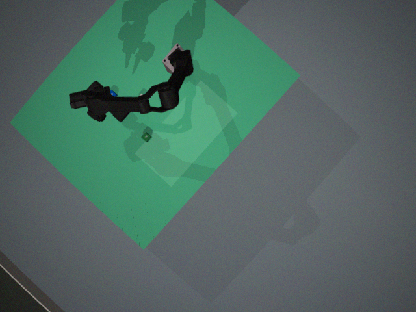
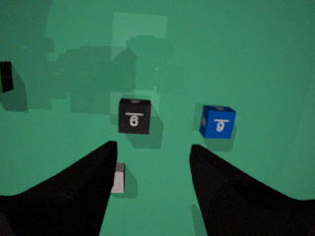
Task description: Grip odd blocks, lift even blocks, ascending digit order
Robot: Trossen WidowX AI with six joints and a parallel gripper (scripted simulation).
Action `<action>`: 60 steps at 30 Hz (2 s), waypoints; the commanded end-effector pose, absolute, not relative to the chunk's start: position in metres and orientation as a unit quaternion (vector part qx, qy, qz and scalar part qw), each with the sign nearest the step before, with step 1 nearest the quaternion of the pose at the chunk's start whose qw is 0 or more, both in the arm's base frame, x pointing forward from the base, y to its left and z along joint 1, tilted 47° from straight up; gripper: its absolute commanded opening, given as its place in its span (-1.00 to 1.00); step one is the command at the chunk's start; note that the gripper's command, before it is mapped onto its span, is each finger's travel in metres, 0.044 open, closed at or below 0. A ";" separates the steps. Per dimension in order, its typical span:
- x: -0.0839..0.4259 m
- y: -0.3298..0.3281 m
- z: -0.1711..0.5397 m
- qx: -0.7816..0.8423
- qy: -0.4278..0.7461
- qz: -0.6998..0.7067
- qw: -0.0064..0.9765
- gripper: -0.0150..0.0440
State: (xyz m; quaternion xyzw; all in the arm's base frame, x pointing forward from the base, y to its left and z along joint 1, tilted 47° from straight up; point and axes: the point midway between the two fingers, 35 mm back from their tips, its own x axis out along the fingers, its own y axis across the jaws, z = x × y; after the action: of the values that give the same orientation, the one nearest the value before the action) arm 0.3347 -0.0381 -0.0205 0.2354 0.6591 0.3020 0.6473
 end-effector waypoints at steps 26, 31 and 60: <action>0.318 0.032 -0.083 0.243 0.669 0.311 0.630 0.86; 0.317 0.037 -0.087 0.243 0.669 0.311 0.630 0.86; 0.317 0.037 -0.087 0.243 0.669 0.311 0.630 -0.08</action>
State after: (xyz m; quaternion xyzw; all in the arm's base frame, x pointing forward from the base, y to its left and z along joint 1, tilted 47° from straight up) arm 0.3184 0.0362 -0.0859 0.2392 0.6675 0.3122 0.6323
